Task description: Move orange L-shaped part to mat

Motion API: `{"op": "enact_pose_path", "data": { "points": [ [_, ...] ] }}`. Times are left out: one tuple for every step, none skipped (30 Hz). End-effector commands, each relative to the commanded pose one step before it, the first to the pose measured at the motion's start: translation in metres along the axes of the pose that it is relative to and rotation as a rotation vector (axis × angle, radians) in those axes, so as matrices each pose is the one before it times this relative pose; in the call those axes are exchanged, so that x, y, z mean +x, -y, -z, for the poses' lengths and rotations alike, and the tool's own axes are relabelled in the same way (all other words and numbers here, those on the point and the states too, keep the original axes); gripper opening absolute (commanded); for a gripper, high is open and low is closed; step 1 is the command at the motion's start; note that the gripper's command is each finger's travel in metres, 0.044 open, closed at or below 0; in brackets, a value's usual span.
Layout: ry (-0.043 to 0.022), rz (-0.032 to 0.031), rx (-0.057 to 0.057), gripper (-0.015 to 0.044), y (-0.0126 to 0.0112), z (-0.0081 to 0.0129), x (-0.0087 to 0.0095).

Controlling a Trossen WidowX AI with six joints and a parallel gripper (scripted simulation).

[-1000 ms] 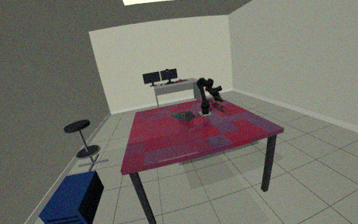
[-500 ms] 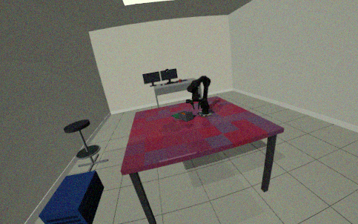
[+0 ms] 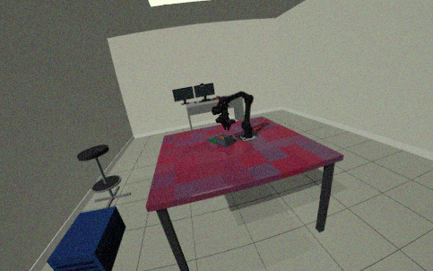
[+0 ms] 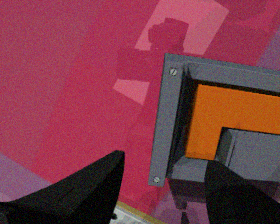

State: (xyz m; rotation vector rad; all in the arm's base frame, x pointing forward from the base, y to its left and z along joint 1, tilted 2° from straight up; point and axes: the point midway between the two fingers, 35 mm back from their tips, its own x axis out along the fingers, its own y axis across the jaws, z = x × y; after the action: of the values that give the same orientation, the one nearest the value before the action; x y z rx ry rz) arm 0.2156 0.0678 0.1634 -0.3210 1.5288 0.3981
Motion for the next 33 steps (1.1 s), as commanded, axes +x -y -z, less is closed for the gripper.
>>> {"op": "enact_pose_path", "data": {
  "points": [
    [-0.01288, 0.00891, 0.0294, 0.0180, 0.00404, 0.00148, -0.00100],
    [0.00000, 0.00000, 0.0000, 0.0180, 0.00000, 0.00000, 0.00000],
    [0.00003, 0.00000, 0.0000, 0.0180, 0.00005, -0.00029, 0.00201],
    [0.00005, -0.00001, 0.0000, 0.0180, 0.00009, -0.00056, 0.00422],
    [0.00006, -0.00001, 0.0000, 0.0180, 0.00011, -0.00064, 0.00569],
    [0.00006, -0.00002, 0.0000, 0.0180, 0.00010, -0.00064, 0.00743],
    [0.00005, -0.00002, 0.0000, 0.0180, 0.00008, -0.00050, 0.00947],
    [0.00002, -0.00003, 0.0000, 0.0180, 0.00002, -0.00013, 0.00949],
    [-0.00002, -0.00004, 0.0000, 0.0180, -0.00005, 0.00025, 0.00983],
    [-0.00006, -0.00005, 0.0000, 0.0180, -0.00012, 0.00068, 0.01025],
    [-0.00008, -0.00004, 0.0000, 0.0180, -0.00015, 0.00090, 0.00857],
    [-0.00006, -0.00003, 0.0000, 0.0180, -0.00012, 0.00071, 0.00530],
    [-0.00002, -0.00001, 0.0000, 0.0180, -0.00004, 0.00027, 0.00178],
    [0.00000, 0.00000, 0.0000, 0.0180, 0.00000, 0.00000, 0.00000],
    [0.00000, 0.00000, 0.0000, 0.0180, 0.00000, 0.00000, 0.00000],
    [0.00000, 0.00000, 0.0000, 0.0180, 0.00000, 0.00000, 0.00000],
    [0.00000, 0.00000, 0.0000, 0.0180, 0.00000, 0.00000, 0.00000],
    [0.00000, 0.00000, 0.0000, 0.0180, 0.00000, -0.00002, 0.00028],
    [0.00000, 0.00000, 0.0000, 0.0180, 0.00001, -0.00004, 0.00053],
    [0.00000, 0.00000, 0.0000, 0.0180, 0.00001, -0.00006, 0.00079],
    [0.00000, 0.00000, 0.0000, 0.0180, 0.00001, -0.00007, 0.00106],
    [0.00000, 0.00000, 0.0000, 0.0180, 0.00001, -0.00008, 0.00133],
    [0.00000, 0.00000, 0.0000, 0.0180, 0.00001, -0.00009, 0.00157],
    [0.00000, -0.00001, 0.0000, 0.0180, 0.00001, -0.00008, 0.00166],
    [0.00000, -0.00001, 0.0000, 0.0180, 0.00001, -0.00007, 0.00167],
    [0.00000, -0.00001, 0.0000, 0.0180, 0.00001, -0.00006, 0.00167],
    [0.00000, -0.00001, 0.0000, 0.0180, 0.00001, -0.00005, 0.00167],
    [0.00000, -0.00001, 0.0000, 0.0180, 0.00000, -0.00003, 0.00167],
    [0.00000, -0.00001, 0.0000, 0.0180, 0.00000, -0.00002, 0.00167],
    [0.00000, -0.00001, 0.0000, 0.0180, 0.00000, -0.00001, 0.00167],
    [0.00000, -0.00001, 0.0000, 0.0180, 0.00000, 0.00000, 0.00166],
    [-0.00001, -0.00001, 0.0000, 0.0180, 0.00000, 0.00002, 0.00166],
    [-0.00001, -0.00001, 0.0000, 0.0180, -0.00001, 0.00003, 0.00166]
  ]
}}
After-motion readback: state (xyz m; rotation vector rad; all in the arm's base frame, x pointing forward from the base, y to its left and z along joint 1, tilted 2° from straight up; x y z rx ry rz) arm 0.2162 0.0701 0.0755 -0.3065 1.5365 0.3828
